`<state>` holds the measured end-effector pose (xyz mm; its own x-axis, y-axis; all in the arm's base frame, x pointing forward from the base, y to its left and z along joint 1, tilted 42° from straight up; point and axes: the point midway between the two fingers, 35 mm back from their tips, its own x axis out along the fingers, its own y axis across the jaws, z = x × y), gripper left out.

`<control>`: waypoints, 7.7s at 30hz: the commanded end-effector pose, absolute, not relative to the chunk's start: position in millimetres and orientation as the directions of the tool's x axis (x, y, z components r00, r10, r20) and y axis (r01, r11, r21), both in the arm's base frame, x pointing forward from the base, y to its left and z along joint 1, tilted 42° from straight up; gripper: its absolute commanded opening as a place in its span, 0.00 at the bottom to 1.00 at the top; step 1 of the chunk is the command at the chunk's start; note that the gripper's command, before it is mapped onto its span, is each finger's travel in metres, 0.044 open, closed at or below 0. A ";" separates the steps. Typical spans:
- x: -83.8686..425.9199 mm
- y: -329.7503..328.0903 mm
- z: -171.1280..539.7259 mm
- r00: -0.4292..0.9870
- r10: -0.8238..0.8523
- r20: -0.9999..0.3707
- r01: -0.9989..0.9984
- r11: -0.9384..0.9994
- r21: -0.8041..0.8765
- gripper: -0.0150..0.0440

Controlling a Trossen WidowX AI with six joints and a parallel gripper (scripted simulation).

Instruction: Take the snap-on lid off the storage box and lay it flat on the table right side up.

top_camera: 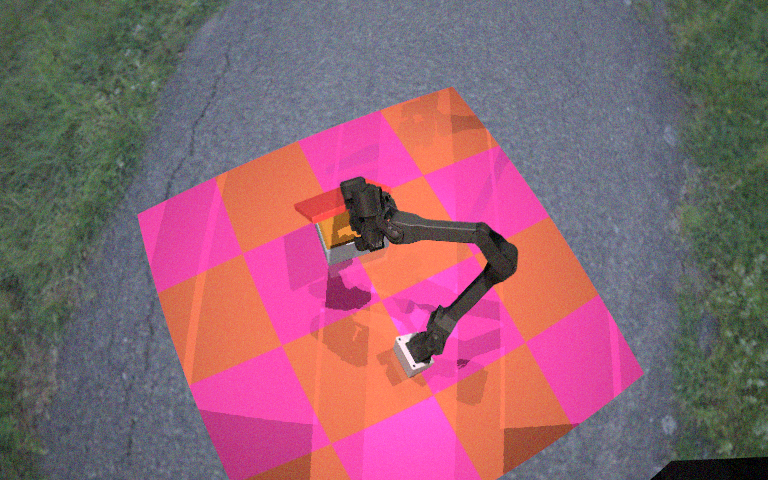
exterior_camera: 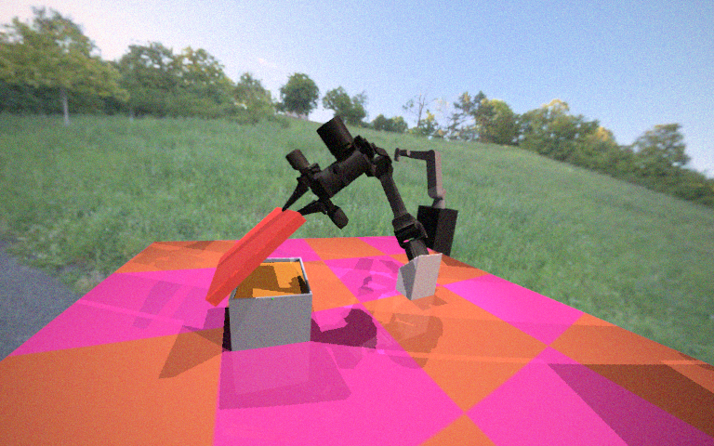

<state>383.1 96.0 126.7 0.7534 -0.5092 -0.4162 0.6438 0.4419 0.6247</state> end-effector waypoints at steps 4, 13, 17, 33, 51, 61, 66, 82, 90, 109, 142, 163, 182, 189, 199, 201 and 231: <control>381.9 94.0 130.5 0.759 -0.504 -0.411 0.636 0.440 0.634 0.25; 376.8 80.0 141.2 0.759 -0.505 -0.411 0.636 0.441 0.633 0.25; 374.7 74.2 146.3 0.759 -0.505 -0.411 0.636 0.441 0.633 0.25; 366.2 51.0 166.6 0.759 -0.506 -0.410 0.637 0.442 0.632 0.25; 356.6 25.1 189.7 0.758 -0.507 -0.410 0.637 0.444 0.630 0.25; 351.3 10.7 202.5 0.758 -0.507 -0.410 0.637 0.444 0.630 0.25; 348.6 3.5 209.0 0.758 -0.507 -0.410 0.637 0.444 0.629 0.25; 340.0 -19.6 229.7 0.758 -0.508 -0.409 0.638 0.445 0.629 0.25; 335.7 -31.1 240.2 0.758 -0.508 -0.409 0.637 0.446 0.628 0.25; 325.4 -58.3 265.2 0.758 -0.509 -0.407 0.637 0.447 0.628 0.25; 307.1 -105.2 309.1 0.760 -0.511 -0.403 0.635 0.450 0.628 0.25; 299.5 -125.2 321.7 0.760 -0.512 -0.400 0.634 0.452 0.627 0.25; 299.4 -135.9 307.2 0.760 -0.513 -0.399 0.634 0.452 0.627 0.25; 299.4 -139.6 303.2 0.760 -0.513 -0.399 0.634 0.453 0.627 0.25; 299.3 -145.0 297.5 0.760 -0.513 -0.398 0.634 0.453 0.627 0.25; 299.3 -146.0 296.3 0.761 -0.513 -0.398 0.634 0.453 0.627 0.25; 299.3 -162.1 279.1 0.761 -0.514 -0.397 0.634 0.455 0.626 0.25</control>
<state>298.1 -162.0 279.6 0.7541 -0.5204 -0.4006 0.6405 0.4478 0.6239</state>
